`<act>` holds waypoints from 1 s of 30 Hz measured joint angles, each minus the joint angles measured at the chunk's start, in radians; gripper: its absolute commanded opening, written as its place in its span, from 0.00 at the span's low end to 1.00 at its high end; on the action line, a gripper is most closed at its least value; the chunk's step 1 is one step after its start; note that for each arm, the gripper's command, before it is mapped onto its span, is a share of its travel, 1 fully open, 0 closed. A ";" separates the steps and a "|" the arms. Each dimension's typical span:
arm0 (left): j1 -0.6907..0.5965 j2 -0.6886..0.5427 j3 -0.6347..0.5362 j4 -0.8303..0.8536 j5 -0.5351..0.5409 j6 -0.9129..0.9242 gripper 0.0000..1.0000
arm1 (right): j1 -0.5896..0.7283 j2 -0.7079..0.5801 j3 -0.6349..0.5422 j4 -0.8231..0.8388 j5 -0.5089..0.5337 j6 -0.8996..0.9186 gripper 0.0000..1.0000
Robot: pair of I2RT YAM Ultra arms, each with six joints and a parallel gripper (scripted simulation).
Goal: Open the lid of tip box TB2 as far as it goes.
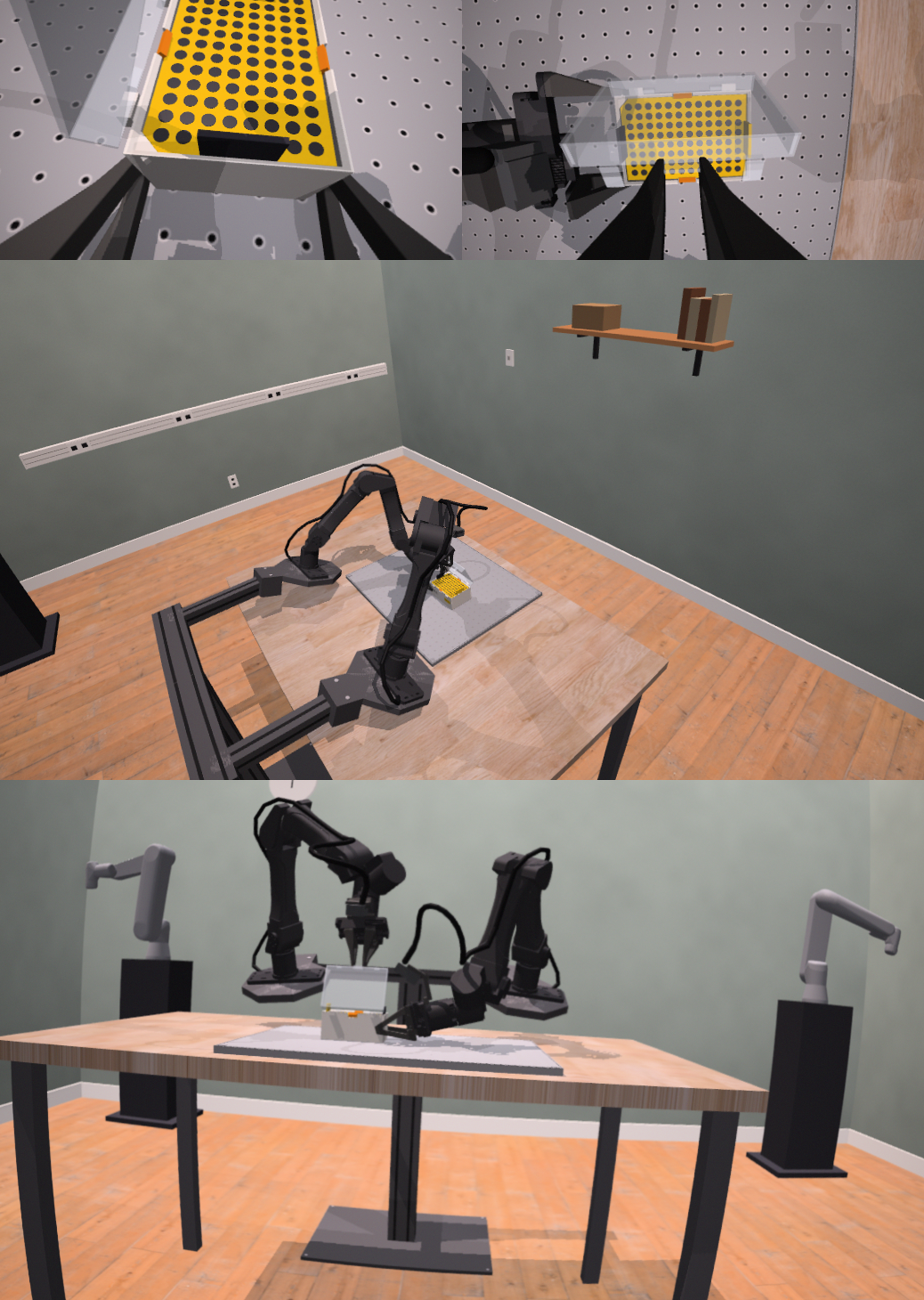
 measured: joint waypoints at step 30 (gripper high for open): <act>0.000 0.000 0.000 0.000 -0.002 0.000 0.84 | -0.050 0.110 0.246 -0.330 -0.156 0.036 0.12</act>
